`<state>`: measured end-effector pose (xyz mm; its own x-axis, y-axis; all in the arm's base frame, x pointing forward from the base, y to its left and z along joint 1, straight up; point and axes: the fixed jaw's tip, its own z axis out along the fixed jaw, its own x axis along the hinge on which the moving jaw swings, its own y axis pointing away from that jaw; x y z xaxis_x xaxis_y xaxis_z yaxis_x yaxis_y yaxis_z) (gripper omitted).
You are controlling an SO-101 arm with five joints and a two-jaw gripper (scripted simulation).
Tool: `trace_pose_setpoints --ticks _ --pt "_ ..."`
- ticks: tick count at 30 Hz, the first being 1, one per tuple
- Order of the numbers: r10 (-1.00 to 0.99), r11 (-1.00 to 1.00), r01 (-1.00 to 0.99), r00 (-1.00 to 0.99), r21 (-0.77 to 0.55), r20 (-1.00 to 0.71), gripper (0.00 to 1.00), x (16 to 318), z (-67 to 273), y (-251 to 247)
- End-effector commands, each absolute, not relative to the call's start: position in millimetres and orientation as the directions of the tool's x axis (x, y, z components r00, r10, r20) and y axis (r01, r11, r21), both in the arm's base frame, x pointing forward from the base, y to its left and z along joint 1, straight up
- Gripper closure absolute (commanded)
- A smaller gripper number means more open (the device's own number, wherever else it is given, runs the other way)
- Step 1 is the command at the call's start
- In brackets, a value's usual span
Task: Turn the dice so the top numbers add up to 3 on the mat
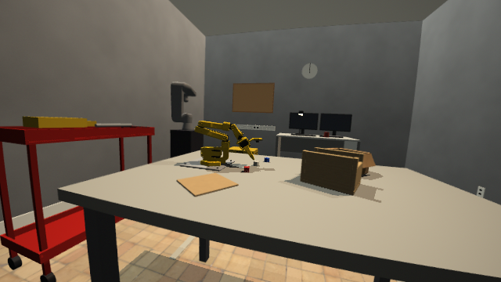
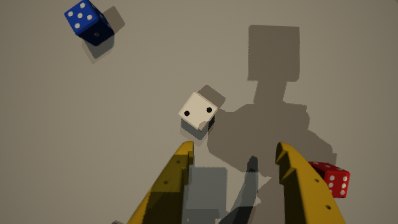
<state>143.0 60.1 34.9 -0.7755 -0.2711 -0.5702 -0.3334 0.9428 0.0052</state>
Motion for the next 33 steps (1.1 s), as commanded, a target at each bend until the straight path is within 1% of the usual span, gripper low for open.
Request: trace_pose_setpoints --ticks 1,23,28,33 --pt "-0.275 0.941 -0.337 -0.784 0.011 -0.556 0.72 140 31 61" --pt "-0.284 0.937 -0.348 -0.781 0.010 -0.556 0.72 141 33 63" --pt "-0.328 0.916 -0.402 -0.763 0.010 -0.556 0.72 147 39 76" --pt "-0.400 0.873 -0.487 -0.728 0.010 -0.557 0.72 158 44 100"
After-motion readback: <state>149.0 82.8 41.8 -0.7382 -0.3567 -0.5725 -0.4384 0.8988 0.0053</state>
